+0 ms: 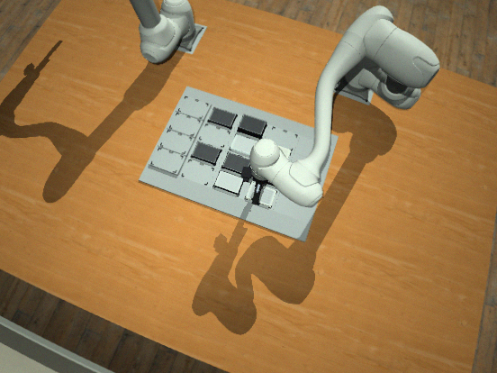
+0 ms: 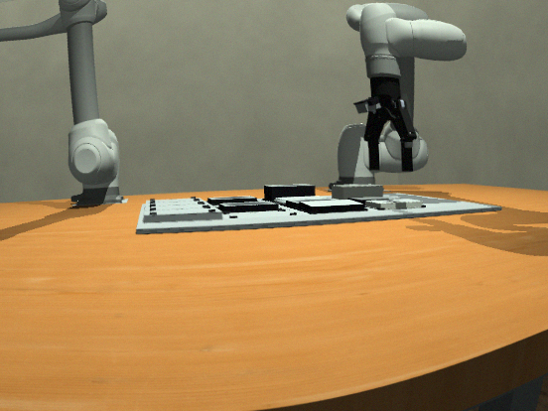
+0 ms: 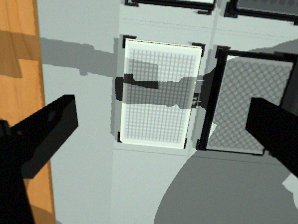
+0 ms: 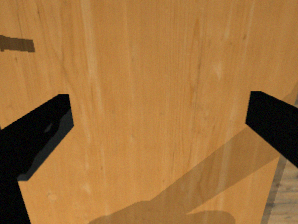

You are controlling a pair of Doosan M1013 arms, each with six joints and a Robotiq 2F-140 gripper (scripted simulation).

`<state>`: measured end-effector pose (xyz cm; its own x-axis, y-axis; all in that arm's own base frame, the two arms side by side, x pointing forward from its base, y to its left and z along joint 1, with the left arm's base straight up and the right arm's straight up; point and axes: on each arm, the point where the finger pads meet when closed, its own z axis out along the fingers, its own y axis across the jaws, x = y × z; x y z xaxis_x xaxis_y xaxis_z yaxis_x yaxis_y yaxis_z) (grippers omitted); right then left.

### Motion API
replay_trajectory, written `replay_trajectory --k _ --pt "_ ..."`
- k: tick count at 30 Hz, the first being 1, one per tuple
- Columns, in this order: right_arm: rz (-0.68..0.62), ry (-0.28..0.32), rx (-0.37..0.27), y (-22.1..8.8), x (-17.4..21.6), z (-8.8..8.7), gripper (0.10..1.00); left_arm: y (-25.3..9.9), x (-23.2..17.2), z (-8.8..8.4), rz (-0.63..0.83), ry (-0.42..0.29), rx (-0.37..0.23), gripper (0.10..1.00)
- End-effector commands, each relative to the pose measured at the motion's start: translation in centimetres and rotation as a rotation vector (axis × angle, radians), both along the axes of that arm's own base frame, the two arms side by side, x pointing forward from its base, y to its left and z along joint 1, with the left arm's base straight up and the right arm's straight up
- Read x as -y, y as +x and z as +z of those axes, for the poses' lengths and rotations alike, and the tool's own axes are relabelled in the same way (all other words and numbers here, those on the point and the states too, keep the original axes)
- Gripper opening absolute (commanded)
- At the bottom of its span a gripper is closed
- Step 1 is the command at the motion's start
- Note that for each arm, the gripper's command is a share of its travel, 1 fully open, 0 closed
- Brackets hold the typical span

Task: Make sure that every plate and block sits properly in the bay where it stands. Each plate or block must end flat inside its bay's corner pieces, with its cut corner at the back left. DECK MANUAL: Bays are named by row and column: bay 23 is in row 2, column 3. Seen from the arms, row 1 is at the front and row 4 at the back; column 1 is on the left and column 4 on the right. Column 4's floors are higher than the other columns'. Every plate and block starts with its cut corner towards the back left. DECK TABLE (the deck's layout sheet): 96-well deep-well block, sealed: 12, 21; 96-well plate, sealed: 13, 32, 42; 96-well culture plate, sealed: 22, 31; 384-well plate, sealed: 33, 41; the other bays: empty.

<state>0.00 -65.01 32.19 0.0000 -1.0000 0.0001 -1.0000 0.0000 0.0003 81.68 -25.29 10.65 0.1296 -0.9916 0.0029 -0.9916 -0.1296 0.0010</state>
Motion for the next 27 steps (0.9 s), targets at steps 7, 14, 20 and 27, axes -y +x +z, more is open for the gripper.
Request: replay_trajectory --k 7,14,20,27 --pt "0.0 -0.001 0.0 0.0 0.0 0.1 1.0 0.1 3.3 -0.1 0.276 0.002 0.002 0.998" --pt "0.0 -0.001 0.0 0.0 0.0 0.1 1.0 0.2 6.1 -0.3 0.509 0.002 0.002 0.998" --pt "0.0 -0.001 0.0 0.0 0.0 0.1 1.0 0.2 8.5 -0.5 0.709 0.002 0.001 0.998" --pt "0.0 -0.001 0.0 0.0 0.0 0.1 1.0 0.3 10.5 -0.6 0.876 0.002 0.001 0.998"
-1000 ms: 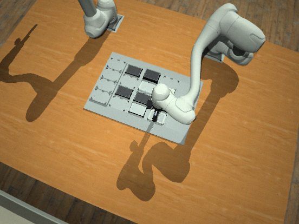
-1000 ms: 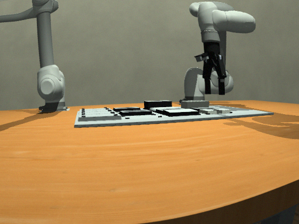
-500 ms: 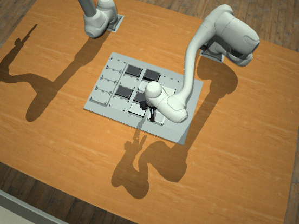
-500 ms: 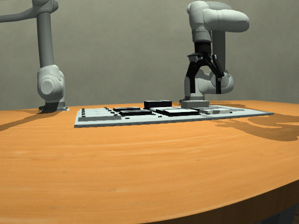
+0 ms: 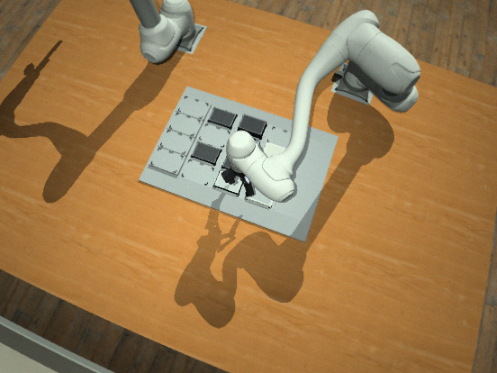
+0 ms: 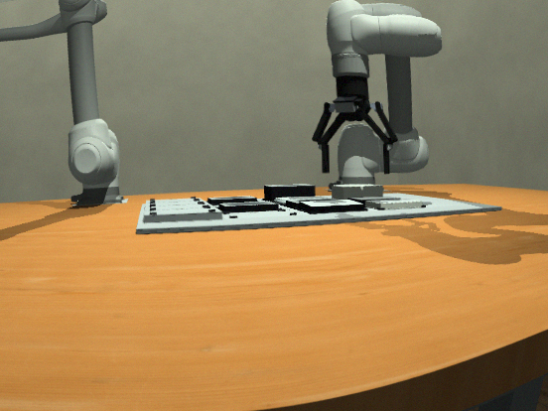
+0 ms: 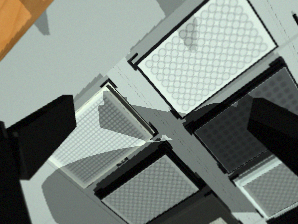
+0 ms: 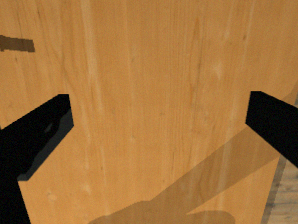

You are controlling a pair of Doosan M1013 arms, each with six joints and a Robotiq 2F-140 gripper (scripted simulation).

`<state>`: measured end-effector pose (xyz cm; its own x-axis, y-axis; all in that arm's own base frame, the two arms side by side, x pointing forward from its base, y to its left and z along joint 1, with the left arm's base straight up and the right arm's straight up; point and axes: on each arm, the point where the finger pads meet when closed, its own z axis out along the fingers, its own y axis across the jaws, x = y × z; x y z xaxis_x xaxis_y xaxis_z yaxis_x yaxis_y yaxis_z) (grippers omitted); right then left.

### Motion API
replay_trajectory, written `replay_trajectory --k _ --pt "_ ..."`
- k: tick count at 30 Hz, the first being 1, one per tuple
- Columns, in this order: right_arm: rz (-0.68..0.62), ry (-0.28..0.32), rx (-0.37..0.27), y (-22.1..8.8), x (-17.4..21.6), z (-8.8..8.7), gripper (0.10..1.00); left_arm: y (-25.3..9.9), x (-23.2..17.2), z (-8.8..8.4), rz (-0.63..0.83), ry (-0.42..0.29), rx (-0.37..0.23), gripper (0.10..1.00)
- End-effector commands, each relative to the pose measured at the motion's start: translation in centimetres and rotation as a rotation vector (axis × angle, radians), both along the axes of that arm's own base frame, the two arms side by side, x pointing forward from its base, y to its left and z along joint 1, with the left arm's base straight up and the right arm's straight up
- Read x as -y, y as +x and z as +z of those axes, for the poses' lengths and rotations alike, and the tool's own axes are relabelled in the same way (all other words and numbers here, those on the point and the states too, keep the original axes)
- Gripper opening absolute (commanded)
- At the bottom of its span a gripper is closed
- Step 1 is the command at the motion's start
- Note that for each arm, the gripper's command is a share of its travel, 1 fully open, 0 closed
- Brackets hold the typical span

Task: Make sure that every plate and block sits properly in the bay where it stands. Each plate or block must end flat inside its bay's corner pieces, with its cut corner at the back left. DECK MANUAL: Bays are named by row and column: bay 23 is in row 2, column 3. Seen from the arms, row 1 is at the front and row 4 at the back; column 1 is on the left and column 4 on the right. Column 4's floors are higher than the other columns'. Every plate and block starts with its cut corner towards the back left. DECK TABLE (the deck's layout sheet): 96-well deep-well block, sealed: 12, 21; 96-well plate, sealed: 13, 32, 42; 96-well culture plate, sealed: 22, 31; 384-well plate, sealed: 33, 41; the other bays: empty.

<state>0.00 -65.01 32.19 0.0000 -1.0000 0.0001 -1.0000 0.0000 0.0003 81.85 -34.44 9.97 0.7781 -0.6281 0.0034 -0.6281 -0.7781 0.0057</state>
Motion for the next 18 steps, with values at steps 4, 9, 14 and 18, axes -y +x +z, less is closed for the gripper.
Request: replay_trajectory --k 4,9,14,18 --pt "0.0 -0.001 0.0 0.0 0.0 0.1 1.0 0.1 2.9 0.0 0.248 0.006 0.002 0.998" --pt "0.0 -0.001 0.0 0.0 0.0 0.1 1.0 0.2 4.9 -0.2 0.414 0.006 0.001 0.998" --pt "0.0 -0.001 0.0 0.0 0.0 0.1 1.0 0.2 6.1 -0.3 0.514 0.006 0.001 0.998" --pt "0.0 -0.001 0.0 0.0 0.0 0.1 1.0 0.2 6.2 -0.3 0.648 0.005 0.0 0.998"
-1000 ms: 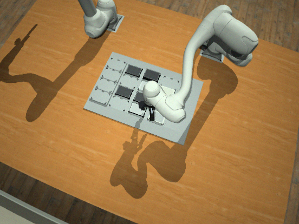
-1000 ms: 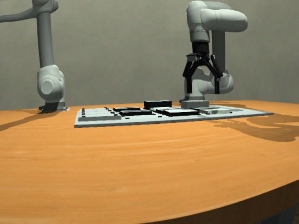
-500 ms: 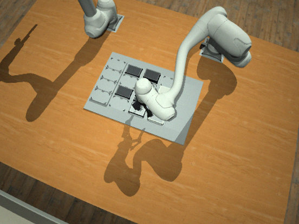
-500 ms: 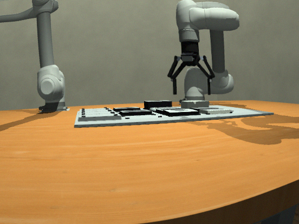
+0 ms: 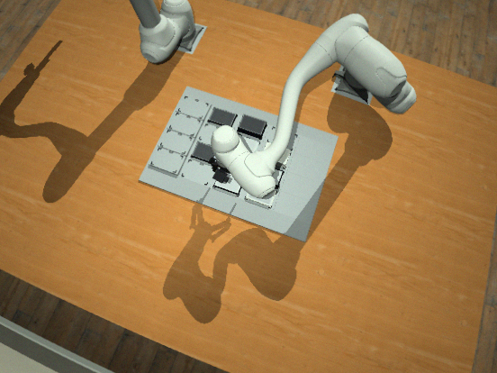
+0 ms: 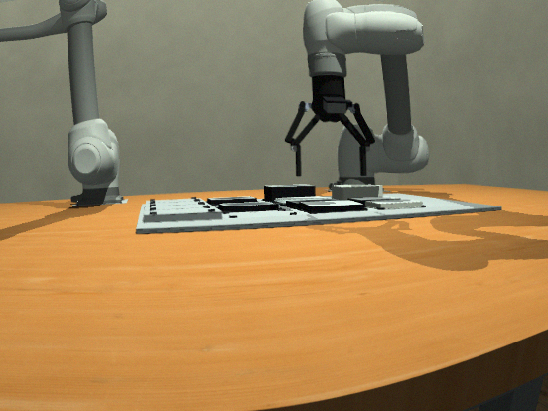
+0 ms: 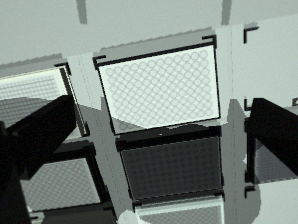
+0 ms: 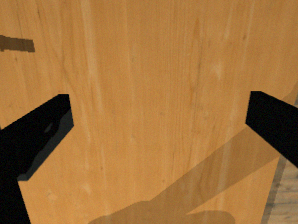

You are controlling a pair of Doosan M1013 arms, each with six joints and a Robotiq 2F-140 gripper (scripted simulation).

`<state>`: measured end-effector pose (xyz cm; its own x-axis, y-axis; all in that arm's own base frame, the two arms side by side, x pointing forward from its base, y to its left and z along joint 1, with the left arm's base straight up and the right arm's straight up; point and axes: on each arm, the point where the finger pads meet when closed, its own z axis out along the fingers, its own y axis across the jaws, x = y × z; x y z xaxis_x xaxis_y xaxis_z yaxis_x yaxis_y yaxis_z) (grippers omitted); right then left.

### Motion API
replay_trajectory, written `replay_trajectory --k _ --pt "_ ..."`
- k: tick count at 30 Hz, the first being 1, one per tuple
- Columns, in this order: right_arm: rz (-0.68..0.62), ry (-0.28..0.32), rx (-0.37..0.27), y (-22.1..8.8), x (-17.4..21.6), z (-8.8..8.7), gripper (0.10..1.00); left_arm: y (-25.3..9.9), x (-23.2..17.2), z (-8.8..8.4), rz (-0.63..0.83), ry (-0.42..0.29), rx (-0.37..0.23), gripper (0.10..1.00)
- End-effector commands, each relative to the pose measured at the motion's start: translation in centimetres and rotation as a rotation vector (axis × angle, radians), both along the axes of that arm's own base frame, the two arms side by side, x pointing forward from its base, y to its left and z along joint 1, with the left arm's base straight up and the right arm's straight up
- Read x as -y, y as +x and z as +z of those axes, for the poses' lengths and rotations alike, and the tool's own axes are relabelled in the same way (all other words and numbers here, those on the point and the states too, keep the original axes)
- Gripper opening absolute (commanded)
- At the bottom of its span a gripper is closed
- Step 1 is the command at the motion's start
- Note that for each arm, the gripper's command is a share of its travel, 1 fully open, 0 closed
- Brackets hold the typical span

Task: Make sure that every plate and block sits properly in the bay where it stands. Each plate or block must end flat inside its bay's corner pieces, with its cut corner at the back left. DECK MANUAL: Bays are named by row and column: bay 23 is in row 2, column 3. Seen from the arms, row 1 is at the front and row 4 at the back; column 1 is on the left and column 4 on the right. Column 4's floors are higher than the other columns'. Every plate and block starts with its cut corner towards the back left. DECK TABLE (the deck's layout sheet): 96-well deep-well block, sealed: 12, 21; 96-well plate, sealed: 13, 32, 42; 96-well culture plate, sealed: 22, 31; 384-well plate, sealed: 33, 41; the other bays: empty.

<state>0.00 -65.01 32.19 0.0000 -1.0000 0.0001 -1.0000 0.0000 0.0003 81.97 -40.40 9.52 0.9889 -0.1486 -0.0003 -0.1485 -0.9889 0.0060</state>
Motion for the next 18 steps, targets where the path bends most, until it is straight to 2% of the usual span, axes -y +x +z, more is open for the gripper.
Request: replay_trajectory --k 1,3,13,18 --pt "0.0 -0.001 0.0 0.01 0.02 0.09 1.0 0.08 0.23 0.16 0.151 0.005 0.003 0.998" --pt "0.0 -0.001 0.0 0.01 0.02 0.09 1.0 0.08 0.23 0.16 0.195 0.005 0.002 0.998" --pt "0.0 -0.001 0.0 0.01 0.02 0.09 1.0 0.08 0.22 0.16 0.194 0.005 0.002 0.998" --pt "0.0 -0.001 0.0 0.01 0.02 0.09 1.0 0.08 0.23 -0.5 0.195 0.005 0.002 0.998"
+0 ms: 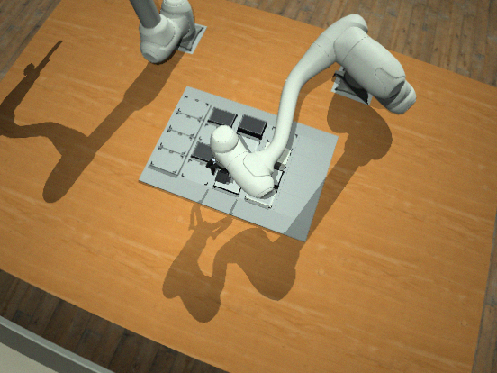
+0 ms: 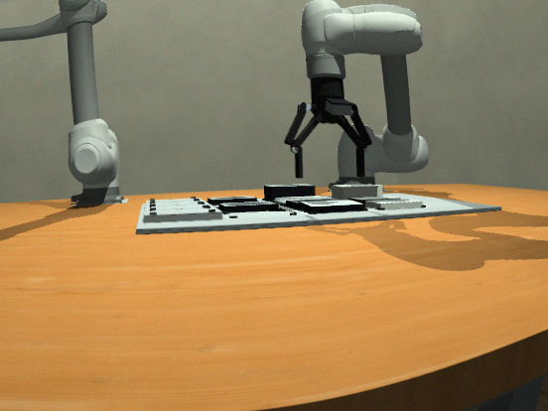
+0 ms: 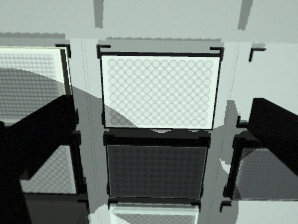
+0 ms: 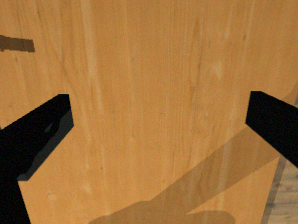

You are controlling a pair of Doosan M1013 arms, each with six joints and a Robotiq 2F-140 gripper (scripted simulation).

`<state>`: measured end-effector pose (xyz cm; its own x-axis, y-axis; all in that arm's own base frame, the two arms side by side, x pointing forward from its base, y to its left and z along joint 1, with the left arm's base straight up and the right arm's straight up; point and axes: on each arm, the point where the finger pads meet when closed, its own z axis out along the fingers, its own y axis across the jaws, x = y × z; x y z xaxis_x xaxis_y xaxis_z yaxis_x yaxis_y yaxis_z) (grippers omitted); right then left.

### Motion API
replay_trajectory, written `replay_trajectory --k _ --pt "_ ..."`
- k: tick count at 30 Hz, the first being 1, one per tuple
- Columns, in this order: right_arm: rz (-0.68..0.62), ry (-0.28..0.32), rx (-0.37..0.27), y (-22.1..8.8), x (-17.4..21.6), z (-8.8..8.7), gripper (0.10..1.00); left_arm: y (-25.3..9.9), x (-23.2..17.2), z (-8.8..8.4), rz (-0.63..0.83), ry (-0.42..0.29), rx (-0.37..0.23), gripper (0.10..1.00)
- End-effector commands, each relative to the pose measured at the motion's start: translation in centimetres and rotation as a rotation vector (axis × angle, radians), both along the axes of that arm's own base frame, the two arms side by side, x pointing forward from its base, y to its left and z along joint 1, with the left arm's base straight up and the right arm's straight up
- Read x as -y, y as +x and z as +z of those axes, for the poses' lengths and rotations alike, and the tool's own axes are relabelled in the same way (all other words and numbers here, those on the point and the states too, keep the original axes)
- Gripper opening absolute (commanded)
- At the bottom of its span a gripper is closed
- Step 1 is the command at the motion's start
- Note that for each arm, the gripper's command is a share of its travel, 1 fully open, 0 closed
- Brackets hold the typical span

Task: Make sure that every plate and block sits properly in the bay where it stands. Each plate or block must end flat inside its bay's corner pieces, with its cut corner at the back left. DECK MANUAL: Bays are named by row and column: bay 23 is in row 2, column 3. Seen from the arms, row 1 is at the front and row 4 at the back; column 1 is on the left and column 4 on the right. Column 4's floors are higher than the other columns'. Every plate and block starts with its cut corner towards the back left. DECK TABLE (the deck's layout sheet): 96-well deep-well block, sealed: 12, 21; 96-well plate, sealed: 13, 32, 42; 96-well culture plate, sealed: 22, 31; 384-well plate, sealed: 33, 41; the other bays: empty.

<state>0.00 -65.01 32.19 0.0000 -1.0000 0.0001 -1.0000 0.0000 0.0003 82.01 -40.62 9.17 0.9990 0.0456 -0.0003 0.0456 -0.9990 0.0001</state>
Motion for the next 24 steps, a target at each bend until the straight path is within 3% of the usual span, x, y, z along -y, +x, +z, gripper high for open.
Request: replay_trajectory --k 1,24 --pt "0.0 -0.001 0.0 0.0 0.0 0.1 1.0 0.0 0.0 -0.3 0.0 -0.001 0.002 0.998" --pt "0.0 -0.001 0.0 0.0 0.0 0.1 1.0 0.1 0.0 -3.1 0.0 -0.001 0.002 0.998"
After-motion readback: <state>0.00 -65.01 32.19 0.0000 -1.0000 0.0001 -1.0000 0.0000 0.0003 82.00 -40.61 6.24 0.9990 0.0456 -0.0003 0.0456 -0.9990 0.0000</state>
